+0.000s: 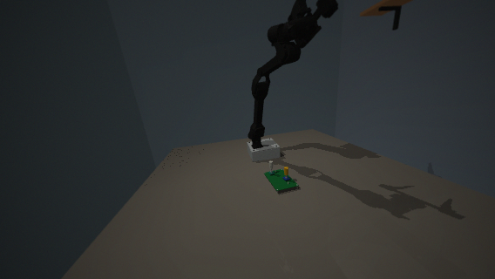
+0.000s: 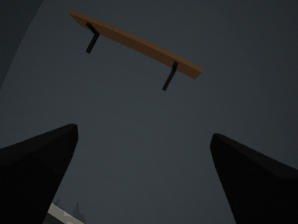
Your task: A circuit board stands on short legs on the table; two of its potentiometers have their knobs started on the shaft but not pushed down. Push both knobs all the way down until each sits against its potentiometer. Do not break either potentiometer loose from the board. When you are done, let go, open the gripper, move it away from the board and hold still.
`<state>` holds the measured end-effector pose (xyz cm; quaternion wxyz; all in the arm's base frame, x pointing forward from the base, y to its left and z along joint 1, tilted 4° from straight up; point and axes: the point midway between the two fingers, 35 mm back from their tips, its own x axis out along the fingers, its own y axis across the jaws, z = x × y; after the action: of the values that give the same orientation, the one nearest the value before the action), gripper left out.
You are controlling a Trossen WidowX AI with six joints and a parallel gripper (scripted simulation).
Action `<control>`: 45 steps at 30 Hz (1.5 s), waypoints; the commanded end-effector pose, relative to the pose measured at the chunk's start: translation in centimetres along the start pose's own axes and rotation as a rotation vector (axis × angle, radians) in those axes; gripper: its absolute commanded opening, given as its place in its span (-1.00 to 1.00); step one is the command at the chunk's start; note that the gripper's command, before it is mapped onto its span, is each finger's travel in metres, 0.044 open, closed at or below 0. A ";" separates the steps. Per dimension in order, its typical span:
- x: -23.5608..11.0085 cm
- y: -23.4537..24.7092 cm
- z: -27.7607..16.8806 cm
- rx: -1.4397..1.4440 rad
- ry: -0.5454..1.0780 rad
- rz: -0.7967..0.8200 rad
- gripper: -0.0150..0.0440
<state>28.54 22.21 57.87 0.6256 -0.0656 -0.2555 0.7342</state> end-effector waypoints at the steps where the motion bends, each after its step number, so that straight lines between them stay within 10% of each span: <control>1: 0.0 -0.1 0.0 0.002 -0.001 -0.003 0.78; 15: -2.1 -4.7 -2.5 0.164 -0.046 -0.242 -0.47; 45: -11.0 -9.0 -15.4 0.471 0.189 -0.823 -0.49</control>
<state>44.50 17.92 47.74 0.8639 0.1212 -0.0517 0.4861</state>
